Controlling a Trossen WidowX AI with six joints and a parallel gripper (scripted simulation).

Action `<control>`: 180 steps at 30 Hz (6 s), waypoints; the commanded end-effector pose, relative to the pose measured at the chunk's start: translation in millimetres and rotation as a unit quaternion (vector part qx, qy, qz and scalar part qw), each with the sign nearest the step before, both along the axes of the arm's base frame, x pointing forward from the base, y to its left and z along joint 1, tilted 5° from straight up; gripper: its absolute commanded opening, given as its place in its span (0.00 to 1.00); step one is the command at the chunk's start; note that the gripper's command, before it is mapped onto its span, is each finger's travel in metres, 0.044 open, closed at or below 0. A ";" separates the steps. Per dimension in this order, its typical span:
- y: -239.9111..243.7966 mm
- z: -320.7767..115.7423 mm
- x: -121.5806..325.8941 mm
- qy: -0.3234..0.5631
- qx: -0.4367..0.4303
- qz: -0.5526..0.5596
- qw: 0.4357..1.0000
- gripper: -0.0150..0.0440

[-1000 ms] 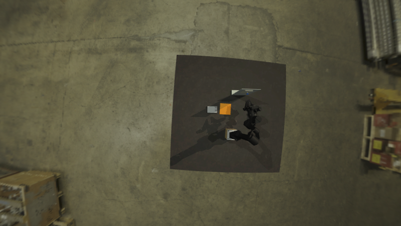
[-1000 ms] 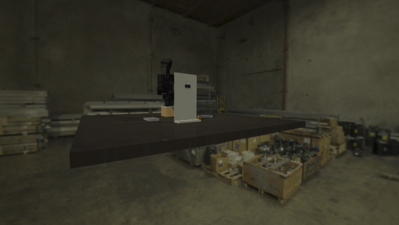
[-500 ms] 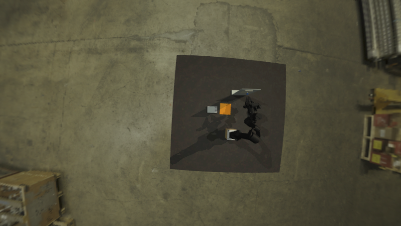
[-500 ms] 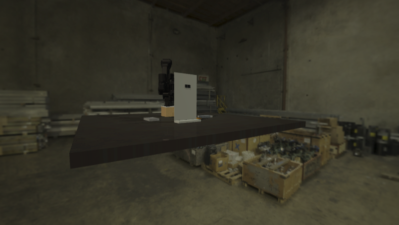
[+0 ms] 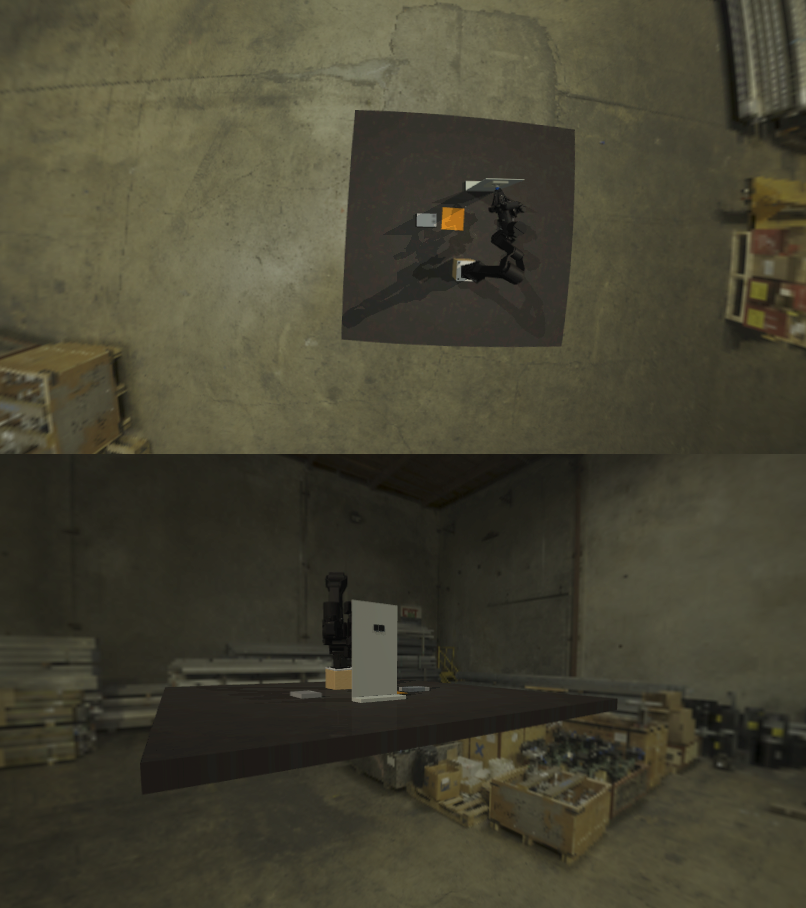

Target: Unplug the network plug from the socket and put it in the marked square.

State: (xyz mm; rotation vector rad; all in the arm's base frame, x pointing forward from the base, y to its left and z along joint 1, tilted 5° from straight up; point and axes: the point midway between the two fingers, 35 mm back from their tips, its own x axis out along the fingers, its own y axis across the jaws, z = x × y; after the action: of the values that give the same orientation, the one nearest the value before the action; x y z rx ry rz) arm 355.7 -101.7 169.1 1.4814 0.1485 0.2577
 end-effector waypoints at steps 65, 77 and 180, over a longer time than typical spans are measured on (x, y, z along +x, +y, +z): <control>-0.1 -1.5 -15.2 0.000 -0.001 -0.001 1.000 0.25; -0.9 -2.4 -24.0 0.000 -0.001 -0.001 1.000 0.25; 30.2 24.2 -53.9 0.074 0.062 -0.010 0.995 0.25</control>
State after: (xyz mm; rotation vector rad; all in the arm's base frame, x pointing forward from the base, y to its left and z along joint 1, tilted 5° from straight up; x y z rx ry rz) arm 297.4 -76.7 199.3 1.5997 0.2208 0.1687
